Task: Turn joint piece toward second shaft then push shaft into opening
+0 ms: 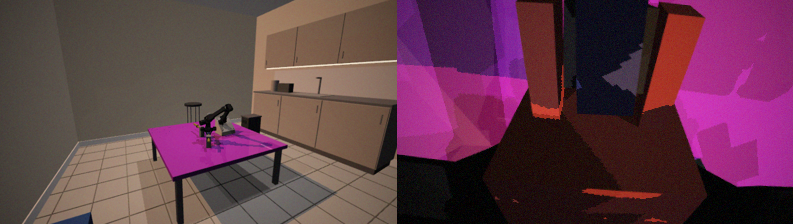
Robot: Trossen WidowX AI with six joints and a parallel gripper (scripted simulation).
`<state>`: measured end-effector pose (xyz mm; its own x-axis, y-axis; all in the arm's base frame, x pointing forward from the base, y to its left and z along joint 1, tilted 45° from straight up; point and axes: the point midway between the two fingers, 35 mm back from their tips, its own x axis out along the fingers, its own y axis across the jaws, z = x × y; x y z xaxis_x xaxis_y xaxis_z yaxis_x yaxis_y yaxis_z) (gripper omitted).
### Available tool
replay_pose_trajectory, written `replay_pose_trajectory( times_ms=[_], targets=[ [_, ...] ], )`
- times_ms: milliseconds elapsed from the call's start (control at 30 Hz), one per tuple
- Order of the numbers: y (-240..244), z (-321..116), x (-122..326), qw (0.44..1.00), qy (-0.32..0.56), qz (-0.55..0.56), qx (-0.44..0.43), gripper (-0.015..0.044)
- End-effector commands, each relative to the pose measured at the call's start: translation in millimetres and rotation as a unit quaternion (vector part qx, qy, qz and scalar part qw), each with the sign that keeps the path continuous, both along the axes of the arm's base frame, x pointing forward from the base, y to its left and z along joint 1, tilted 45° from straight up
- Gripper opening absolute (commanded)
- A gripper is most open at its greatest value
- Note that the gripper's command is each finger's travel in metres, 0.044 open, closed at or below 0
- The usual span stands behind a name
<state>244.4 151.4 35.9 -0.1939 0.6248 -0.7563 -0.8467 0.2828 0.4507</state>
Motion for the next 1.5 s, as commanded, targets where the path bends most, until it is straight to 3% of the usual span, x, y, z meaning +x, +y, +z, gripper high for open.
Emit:
replay_pose_trajectory(
  times_ms=[0, 700, 1467],
  targets=[
    [-2, -1, 3, 0.999, -0.022, 0.028, -0.007, 0.0000],
    [-8, -2, 13, 0.990, -0.090, 0.106, -0.019, 0.0000],
    [-8, -2, 13, 0.990, -0.089, 0.105, -0.019, 0.0000]
  ],
)
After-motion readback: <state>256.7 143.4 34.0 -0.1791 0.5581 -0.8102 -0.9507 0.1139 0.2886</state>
